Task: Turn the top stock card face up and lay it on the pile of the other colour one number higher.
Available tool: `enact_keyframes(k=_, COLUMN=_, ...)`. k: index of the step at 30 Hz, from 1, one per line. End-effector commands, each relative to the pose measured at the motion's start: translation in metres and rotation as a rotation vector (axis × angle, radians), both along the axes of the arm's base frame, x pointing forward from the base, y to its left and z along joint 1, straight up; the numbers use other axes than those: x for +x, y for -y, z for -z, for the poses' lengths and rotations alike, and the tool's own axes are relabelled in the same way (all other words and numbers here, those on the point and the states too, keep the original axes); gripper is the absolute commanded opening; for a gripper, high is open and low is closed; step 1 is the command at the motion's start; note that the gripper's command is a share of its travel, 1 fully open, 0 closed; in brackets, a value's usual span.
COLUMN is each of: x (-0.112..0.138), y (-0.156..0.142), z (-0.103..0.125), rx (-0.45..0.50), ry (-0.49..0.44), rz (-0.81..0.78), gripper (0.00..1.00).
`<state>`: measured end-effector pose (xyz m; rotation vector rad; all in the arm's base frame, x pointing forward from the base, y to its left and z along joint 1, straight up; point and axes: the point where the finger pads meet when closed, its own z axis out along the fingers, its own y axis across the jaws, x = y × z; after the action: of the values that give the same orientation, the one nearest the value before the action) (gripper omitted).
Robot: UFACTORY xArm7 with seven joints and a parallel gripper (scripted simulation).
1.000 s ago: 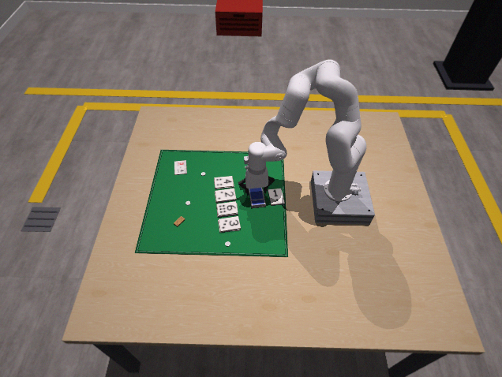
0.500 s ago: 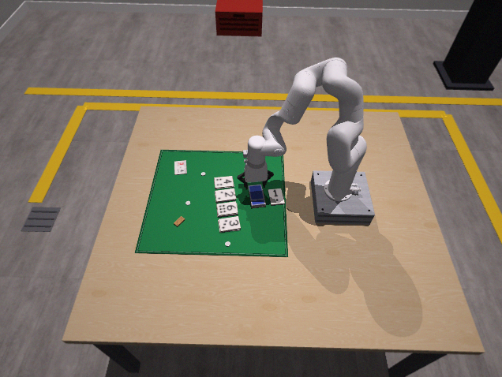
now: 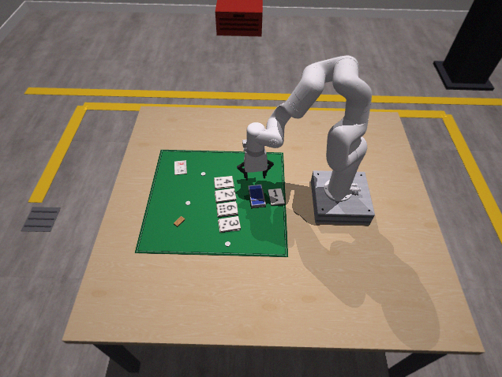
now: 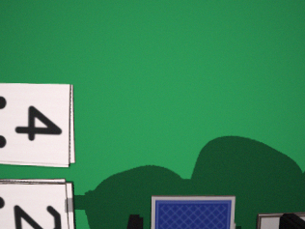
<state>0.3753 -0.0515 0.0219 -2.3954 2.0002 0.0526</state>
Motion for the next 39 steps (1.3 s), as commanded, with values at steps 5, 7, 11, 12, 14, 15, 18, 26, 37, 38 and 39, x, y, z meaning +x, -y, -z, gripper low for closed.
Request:
enact_keyframes(k=5, x=0.002, y=0.004, z=-0.001, rx=0.186, ry=-0.03, rz=0.0, gripper=0.87)
enact_keyframes(k=7, x=0.002, y=0.005, z=-0.001, rx=0.233, ry=-0.039, rz=0.0, gripper=0.87)
enact_keyframes(k=11, x=0.003, y=0.006, z=-0.001, rx=0.305, ry=-0.052, rz=0.0, gripper=0.87)
enact_keyframes(k=12, x=0.003, y=0.006, z=-0.001, rx=0.305, ry=-0.052, rz=0.0, gripper=0.87)
enact_keyframes(k=14, x=0.003, y=0.007, z=-0.001, rx=0.317, ry=-0.054, rz=0.0, gripper=0.87)
enact_keyframes(k=15, x=0.003, y=0.007, z=-0.001, rx=0.326, ry=-0.056, rz=0.0, gripper=0.87)
enact_keyframes(k=18, x=0.003, y=0.007, z=-0.001, rx=0.34, ry=-0.058, rz=0.0, gripper=0.87)
enact_keyframes(k=26, x=0.003, y=0.007, z=0.0, rx=0.341, ry=-0.058, rz=0.0, gripper=0.87)
enact_keyframes(k=37, x=0.002, y=0.007, z=0.01, rx=0.341, ry=-0.058, rz=0.0, gripper=0.87)
enact_keyframes(k=38, x=0.002, y=0.007, z=0.011, rx=0.341, ry=-0.058, rz=0.0, gripper=0.87)
enact_keyframes(k=39, x=0.002, y=0.007, z=0.013, rx=0.341, ry=-0.058, rz=0.0, gripper=0.87)
